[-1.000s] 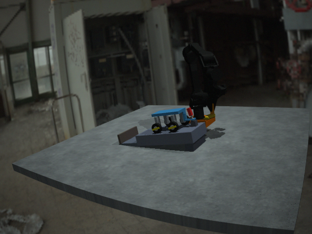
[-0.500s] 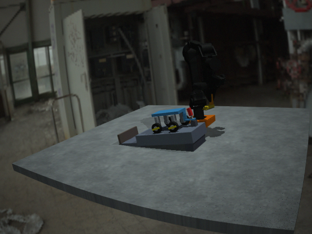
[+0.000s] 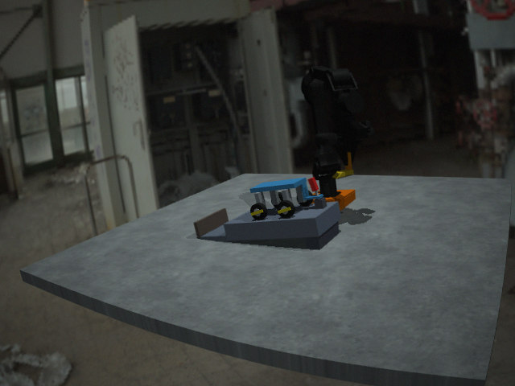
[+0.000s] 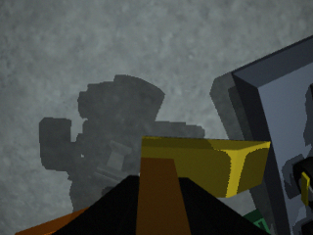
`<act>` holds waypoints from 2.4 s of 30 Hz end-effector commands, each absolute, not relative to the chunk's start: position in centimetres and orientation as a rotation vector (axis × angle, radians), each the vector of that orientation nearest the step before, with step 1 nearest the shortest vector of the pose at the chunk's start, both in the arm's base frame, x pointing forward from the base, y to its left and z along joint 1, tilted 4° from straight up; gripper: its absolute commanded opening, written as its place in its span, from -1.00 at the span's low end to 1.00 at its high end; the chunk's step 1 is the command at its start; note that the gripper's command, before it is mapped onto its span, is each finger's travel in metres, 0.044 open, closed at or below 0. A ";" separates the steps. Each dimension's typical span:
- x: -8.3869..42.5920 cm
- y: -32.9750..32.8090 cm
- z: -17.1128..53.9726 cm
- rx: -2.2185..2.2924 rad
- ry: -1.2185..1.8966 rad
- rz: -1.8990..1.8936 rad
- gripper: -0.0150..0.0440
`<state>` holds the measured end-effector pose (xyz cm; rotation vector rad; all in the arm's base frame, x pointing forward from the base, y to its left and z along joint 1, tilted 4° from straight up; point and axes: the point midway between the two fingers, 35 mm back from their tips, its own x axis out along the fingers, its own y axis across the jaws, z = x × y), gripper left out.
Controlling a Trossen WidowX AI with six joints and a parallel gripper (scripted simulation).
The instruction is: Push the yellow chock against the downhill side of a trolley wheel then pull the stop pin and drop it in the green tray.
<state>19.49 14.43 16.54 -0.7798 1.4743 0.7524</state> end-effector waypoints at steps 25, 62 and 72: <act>19.5 14.4 16.6 -0.051 1.595 -0.009 -0.49; 19.5 14.4 16.6 0.838 1.387 -0.917 -0.49; 19.5 14.4 16.6 1.088 1.250 -1.170 -0.49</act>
